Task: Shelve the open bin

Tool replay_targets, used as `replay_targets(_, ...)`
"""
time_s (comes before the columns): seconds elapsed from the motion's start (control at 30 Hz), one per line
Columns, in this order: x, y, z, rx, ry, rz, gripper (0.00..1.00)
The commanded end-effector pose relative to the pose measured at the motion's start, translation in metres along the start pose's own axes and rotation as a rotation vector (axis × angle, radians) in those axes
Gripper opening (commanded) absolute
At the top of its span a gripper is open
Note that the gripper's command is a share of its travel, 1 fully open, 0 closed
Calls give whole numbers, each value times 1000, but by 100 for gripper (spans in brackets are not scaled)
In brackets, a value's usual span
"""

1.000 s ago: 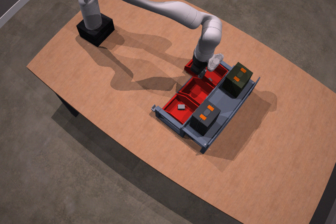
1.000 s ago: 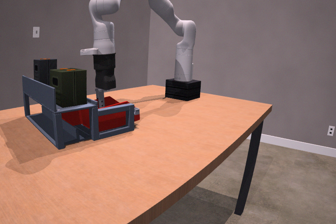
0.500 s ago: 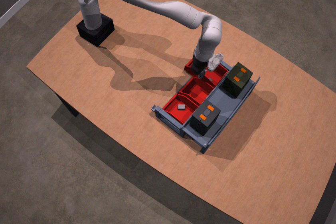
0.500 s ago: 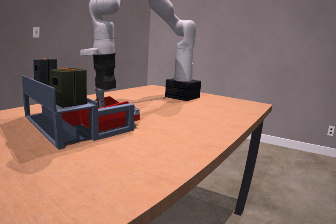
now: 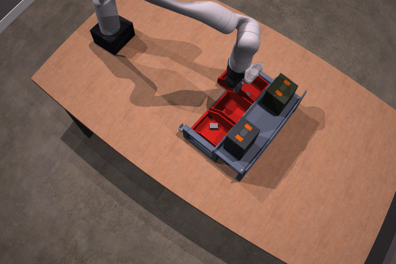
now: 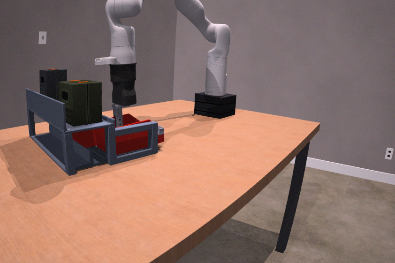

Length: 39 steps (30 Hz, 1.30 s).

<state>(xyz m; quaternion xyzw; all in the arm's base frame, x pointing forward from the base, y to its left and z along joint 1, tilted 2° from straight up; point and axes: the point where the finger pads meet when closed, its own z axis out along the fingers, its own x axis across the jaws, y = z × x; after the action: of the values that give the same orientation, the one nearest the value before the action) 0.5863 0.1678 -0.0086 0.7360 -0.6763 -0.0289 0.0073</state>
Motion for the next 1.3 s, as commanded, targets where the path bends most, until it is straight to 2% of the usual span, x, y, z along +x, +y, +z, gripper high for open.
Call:
replay_targets(0.0, 0, 0, -2, 8, 0, -1, 0)
replay_targets(1.27, 0, 0, -1, 23, 0, -1, 0)
